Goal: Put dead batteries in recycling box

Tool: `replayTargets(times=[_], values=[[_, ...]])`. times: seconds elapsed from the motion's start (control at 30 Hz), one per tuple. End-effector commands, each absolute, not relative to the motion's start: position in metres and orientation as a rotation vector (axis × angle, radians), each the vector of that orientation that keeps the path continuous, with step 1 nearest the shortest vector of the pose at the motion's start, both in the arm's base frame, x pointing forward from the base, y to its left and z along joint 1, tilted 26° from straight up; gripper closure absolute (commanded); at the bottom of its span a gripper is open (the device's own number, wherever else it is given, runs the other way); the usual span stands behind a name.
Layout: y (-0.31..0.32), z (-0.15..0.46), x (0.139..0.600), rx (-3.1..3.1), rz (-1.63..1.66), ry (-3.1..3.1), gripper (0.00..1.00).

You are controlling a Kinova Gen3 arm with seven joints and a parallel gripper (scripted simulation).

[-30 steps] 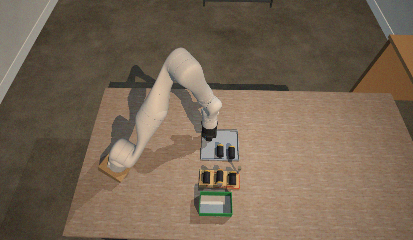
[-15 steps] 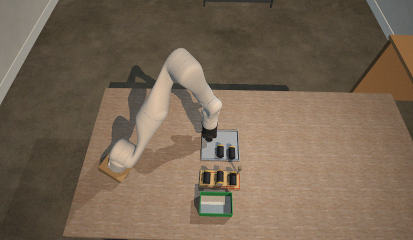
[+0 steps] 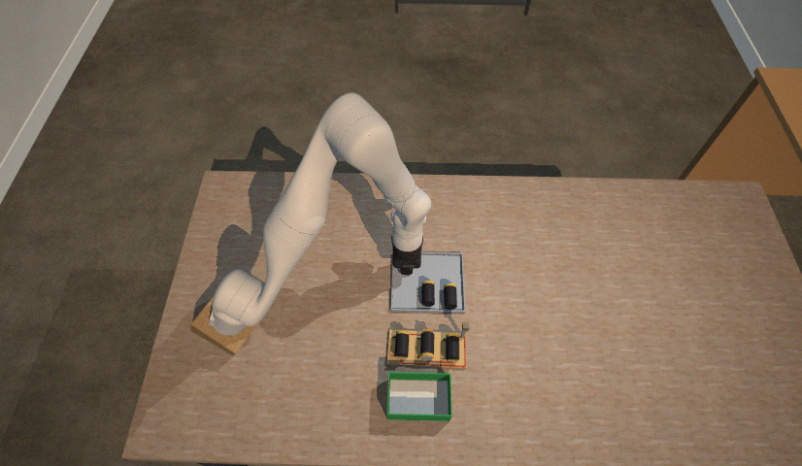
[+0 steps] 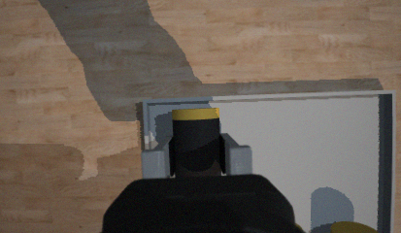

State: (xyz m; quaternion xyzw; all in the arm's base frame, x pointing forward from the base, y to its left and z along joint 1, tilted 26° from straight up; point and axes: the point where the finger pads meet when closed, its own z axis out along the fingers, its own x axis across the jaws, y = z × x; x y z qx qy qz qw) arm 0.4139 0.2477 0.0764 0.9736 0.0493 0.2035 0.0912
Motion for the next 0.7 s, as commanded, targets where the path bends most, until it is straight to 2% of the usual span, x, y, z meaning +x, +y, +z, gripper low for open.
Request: replayTargets(times=[0.0, 0.67], values=[[0.248, 0.077, 0.414, 2.894, 0.606, 0.147, 0.43], [0.255, 0.117, 0.396, 2.894, 0.606, 0.147, 0.43]])
